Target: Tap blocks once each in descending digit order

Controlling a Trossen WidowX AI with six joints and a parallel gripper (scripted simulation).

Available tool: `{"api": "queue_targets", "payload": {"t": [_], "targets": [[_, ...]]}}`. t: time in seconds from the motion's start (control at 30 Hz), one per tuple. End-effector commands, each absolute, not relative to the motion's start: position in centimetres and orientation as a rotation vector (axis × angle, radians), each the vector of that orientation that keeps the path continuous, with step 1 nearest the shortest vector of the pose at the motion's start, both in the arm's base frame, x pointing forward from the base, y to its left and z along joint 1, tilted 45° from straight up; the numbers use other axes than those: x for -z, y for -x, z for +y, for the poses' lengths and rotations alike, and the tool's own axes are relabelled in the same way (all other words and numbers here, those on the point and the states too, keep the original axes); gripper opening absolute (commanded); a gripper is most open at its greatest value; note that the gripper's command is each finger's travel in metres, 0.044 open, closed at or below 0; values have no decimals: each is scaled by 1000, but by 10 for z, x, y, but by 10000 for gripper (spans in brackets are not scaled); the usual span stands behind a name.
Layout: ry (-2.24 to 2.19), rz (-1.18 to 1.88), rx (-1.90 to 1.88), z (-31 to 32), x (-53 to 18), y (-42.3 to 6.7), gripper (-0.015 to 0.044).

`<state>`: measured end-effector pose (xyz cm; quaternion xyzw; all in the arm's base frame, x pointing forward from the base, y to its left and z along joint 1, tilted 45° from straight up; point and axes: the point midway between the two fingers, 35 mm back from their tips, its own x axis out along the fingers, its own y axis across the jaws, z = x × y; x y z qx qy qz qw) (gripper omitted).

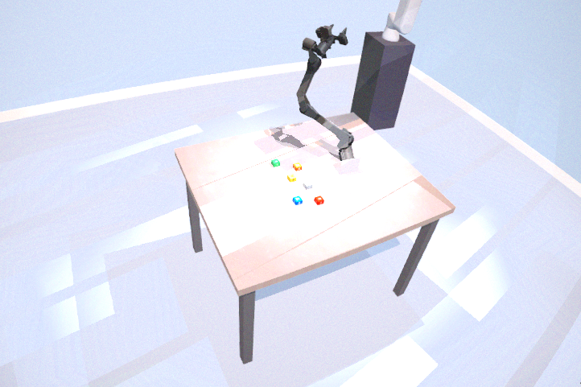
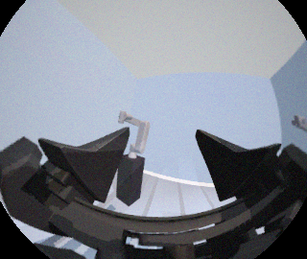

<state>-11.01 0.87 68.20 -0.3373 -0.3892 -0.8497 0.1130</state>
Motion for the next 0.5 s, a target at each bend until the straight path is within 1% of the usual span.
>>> {"api": "queue_targets", "payload": {"t": [0.0, 0.07, 0.13, 0.23, 0.37, 0.47], "targets": [[999, -1134, 2505, 11, -681, 111, 400], [1069, -1102, 2606, 30, -674, 119, 400], [1121, -1239, 2775, 85, -651, 143, 400], [1153, -1337, 2878, 121, -632, 151, 400], [1211, -1542, 3067, 189, -591, 153, 400], [1254, -1743, 3212, 241, -551, 140, 400]]}}
